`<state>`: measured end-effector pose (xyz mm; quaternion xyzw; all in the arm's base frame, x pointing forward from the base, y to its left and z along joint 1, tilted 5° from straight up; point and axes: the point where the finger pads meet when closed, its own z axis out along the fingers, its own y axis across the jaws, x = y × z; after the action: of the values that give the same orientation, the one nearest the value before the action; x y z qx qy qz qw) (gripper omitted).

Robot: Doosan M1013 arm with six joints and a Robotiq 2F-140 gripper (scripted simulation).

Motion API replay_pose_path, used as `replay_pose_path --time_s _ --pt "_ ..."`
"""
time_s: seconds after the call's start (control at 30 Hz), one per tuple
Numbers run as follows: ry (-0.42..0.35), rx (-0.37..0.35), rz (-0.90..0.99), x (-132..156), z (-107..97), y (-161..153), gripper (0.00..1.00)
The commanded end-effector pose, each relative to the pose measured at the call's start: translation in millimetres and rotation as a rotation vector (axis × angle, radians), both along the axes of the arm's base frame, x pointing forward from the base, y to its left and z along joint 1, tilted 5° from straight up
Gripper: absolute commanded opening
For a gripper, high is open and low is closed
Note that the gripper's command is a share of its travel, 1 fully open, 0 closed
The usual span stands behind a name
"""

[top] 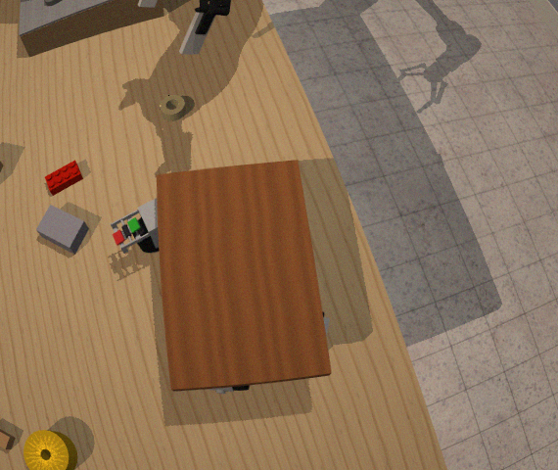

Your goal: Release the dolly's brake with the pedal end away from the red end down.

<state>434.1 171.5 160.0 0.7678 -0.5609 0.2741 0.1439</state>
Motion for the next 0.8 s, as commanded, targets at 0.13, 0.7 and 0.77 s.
replay_pose_path --time_s 0.13,0.7,0.77 --pt "0.0 0.0 0.0 0 0 0 1.0" --pt "-0.021 0.063 -0.137 14 -4 -4 0.0" --pt "-0.051 0.142 -0.316 35 -9 -10 0.0"
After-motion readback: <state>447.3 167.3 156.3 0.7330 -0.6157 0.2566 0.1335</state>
